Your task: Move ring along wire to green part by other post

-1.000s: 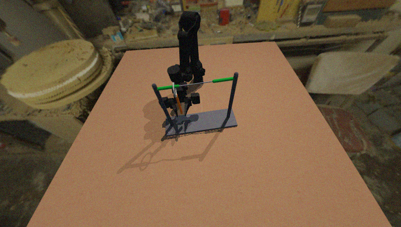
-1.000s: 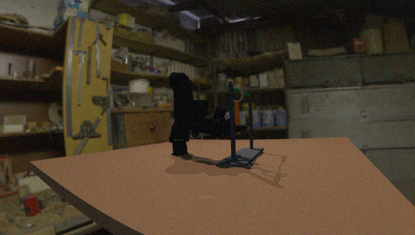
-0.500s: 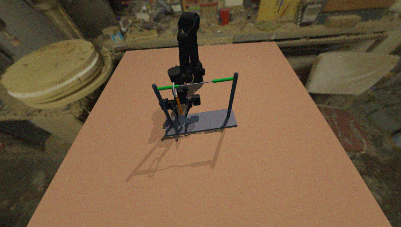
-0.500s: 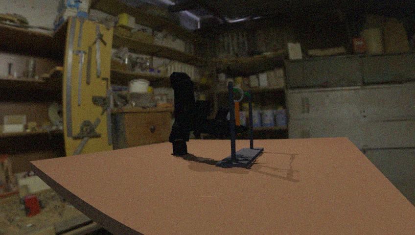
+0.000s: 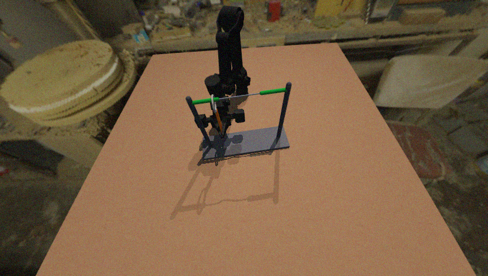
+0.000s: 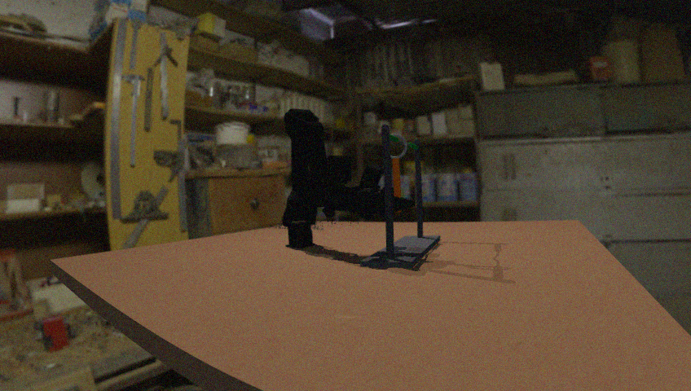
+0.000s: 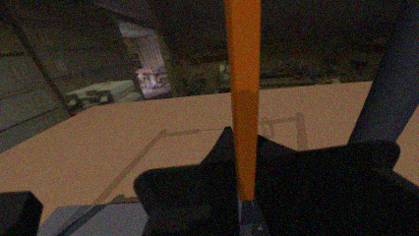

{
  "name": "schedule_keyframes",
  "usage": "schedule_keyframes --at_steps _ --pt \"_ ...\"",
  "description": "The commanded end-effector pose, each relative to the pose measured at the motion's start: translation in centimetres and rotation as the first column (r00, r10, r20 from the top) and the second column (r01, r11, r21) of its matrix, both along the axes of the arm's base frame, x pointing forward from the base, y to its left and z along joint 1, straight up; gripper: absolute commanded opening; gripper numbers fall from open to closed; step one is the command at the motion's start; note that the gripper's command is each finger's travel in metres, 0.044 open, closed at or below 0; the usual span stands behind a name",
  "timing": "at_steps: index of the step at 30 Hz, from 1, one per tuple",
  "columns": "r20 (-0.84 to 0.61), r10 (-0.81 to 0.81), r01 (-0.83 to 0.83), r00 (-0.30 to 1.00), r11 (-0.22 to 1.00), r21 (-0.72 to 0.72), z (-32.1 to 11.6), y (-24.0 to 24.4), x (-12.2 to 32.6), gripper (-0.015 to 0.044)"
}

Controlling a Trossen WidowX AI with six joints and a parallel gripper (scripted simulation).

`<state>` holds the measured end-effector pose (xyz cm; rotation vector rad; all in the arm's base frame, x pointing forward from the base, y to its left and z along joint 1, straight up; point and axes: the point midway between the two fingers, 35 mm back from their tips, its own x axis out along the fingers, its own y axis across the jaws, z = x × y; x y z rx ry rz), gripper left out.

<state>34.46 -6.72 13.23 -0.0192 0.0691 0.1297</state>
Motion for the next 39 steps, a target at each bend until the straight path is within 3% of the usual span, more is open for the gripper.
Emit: schedule_keyframes --at_steps 1,3,39 --pt "0.0 0.001 -0.001 1.0 1.0 -0.001 0.0 0.0 0.0 -0.0102" --pt "0.0 0.001 -0.001 1.0 1.0 -0.001 0.0 0.0 0.0 -0.015" --pt "0.0 0.007 -0.007 1.0 1.0 0.001 1.7 -0.3 0.0 -0.015"
